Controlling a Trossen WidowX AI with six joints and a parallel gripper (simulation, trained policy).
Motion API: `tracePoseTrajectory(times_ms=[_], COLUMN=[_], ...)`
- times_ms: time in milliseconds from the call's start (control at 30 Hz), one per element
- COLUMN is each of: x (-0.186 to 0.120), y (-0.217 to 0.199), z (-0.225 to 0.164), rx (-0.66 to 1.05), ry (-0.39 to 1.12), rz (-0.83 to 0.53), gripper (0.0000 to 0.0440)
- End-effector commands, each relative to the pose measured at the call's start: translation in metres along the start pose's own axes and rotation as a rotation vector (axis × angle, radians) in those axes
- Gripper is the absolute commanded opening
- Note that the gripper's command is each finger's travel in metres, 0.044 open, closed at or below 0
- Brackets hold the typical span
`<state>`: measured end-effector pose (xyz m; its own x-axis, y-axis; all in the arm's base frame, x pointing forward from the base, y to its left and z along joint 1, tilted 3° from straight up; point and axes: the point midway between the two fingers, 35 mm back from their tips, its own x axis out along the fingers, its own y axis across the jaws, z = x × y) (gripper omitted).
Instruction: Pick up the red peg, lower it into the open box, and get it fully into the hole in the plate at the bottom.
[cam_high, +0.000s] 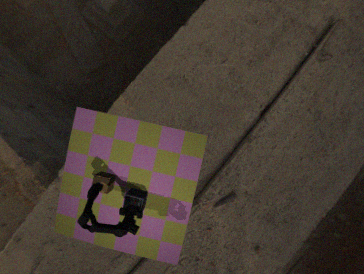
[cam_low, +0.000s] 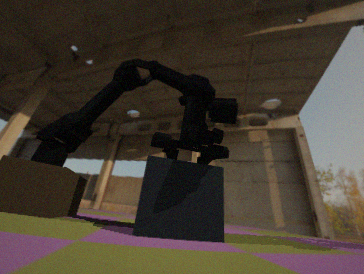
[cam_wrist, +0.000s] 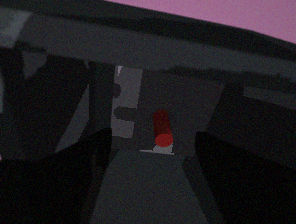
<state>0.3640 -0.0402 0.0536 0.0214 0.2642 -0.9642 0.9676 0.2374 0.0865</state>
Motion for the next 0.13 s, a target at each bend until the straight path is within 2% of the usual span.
tracePoseTrajectory(times_ms=[0,100], x=[-0.0043,-0.0076], y=[0.0018,0.0021], z=[0.0025,0.0041], rx=[0.004,0.009], ry=[0.007,0.009], rz=[0.01,0.015], gripper=[0.0269,0.0268])
